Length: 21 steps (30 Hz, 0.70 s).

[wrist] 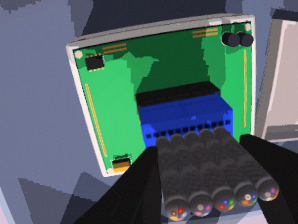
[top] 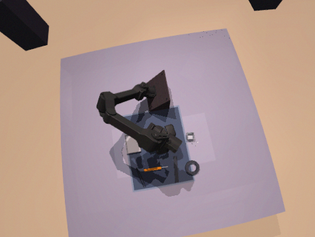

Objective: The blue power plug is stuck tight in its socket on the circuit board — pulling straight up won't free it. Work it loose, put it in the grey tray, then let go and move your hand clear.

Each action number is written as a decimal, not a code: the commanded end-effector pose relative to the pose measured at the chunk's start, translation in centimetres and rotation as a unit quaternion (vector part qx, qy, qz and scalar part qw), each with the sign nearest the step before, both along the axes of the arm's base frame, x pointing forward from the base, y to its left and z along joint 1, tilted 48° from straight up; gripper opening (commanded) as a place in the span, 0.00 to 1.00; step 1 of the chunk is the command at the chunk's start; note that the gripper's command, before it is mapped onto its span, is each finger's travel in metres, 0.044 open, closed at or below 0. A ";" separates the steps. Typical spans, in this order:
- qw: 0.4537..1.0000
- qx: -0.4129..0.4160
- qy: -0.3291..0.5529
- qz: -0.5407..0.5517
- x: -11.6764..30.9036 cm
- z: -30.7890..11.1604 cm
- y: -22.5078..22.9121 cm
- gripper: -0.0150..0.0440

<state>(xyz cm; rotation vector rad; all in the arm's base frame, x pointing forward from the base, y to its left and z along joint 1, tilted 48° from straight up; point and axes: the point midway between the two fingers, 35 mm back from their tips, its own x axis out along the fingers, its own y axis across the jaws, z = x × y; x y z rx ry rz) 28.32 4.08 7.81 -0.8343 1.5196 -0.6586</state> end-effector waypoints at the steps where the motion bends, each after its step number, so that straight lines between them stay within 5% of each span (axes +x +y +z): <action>1: 1.000 0.020 -0.001 0.015 -0.1 0.7 1.1 0.25; 11: 0.992 0.127 0.008 0.002 0.2 2.2 0.0 0.25; 21: 1.000 0.024 0.000 0.014 -0.1 1.1 1.4 0.25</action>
